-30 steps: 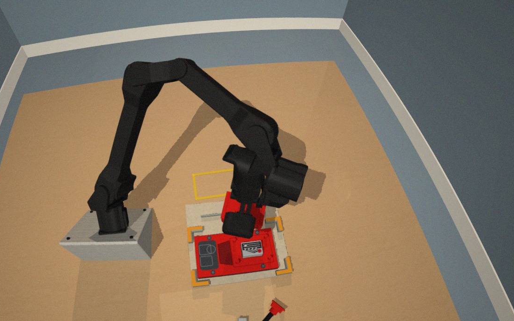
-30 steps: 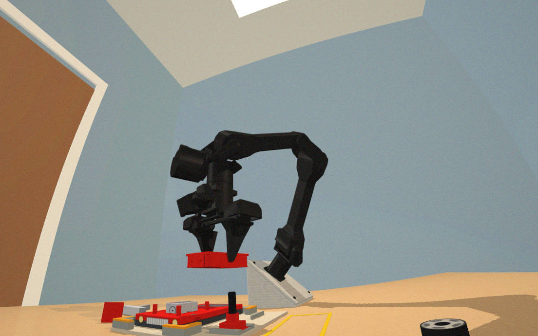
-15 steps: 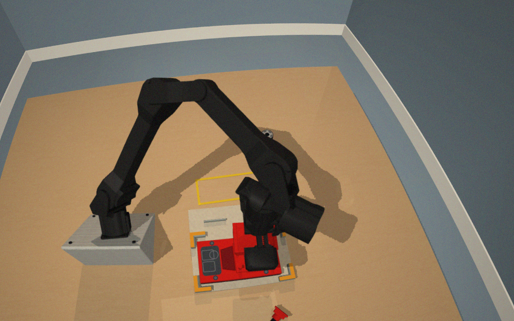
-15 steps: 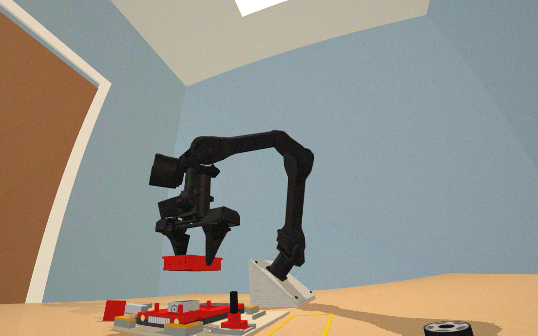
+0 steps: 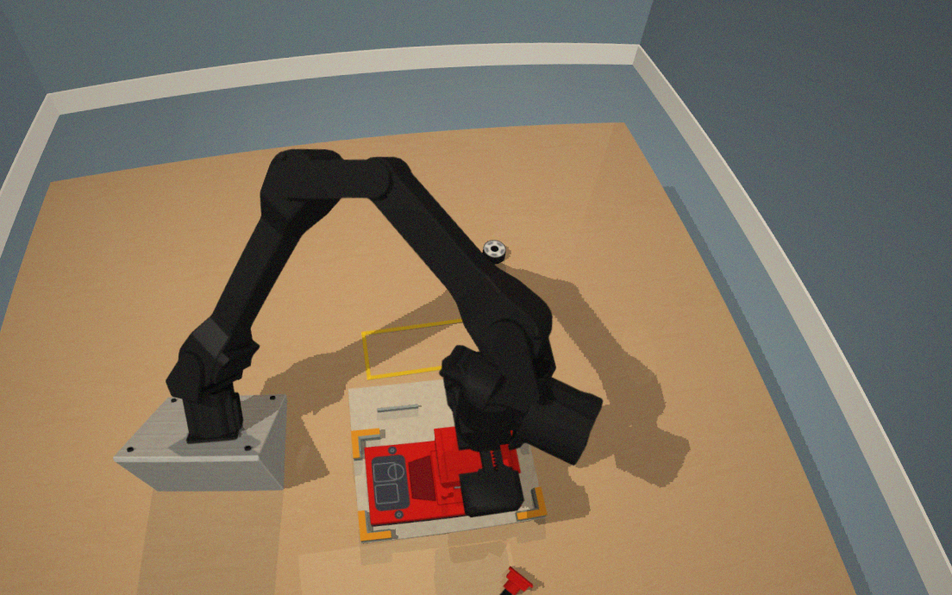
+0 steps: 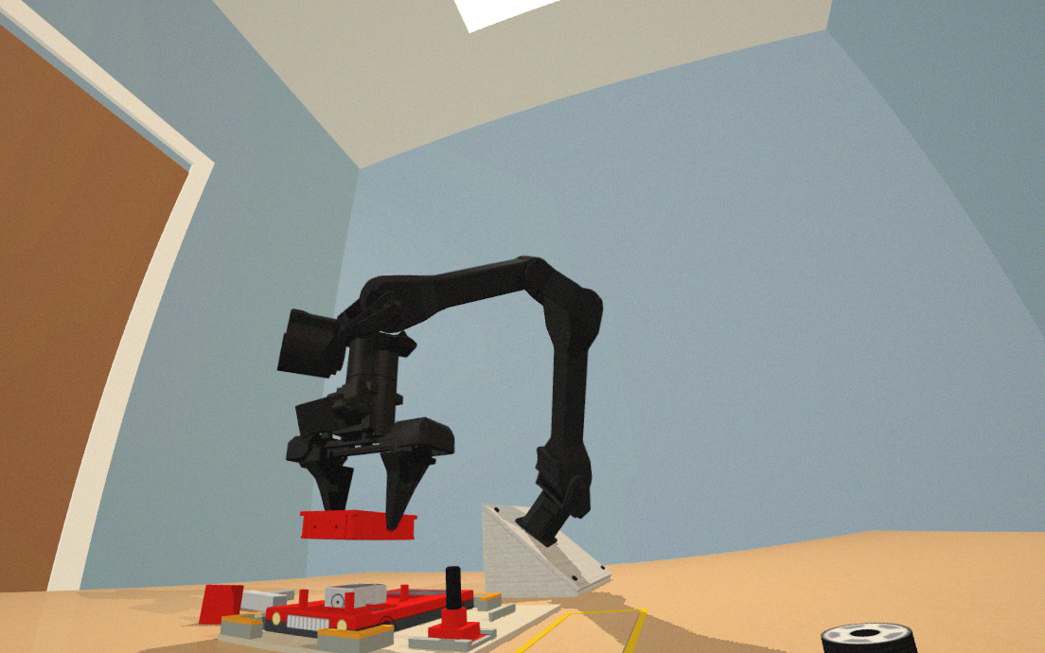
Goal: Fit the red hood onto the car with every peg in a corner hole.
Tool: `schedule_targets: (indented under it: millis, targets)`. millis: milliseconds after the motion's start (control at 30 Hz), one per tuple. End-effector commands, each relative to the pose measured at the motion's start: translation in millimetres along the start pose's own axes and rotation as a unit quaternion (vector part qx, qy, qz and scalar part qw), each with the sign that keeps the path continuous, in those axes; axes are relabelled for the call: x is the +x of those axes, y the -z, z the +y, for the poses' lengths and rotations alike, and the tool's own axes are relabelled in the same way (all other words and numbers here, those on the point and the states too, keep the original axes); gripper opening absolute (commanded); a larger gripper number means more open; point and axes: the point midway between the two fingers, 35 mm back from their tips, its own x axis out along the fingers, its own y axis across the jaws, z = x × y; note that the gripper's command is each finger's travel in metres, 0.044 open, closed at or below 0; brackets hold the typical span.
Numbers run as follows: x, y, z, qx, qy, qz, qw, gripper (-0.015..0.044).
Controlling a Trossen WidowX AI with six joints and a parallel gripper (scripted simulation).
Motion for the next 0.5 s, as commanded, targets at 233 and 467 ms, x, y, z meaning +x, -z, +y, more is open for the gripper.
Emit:
schedule_targets:
  millis: [233,467]
  targets:
    - [37.1,-0.3,-4.0,0.003,-0.005,0.003,1.000,0.0000]
    - [37.1,-0.2,-3.8,0.003,-0.005,0.003,1.000,0.0000]
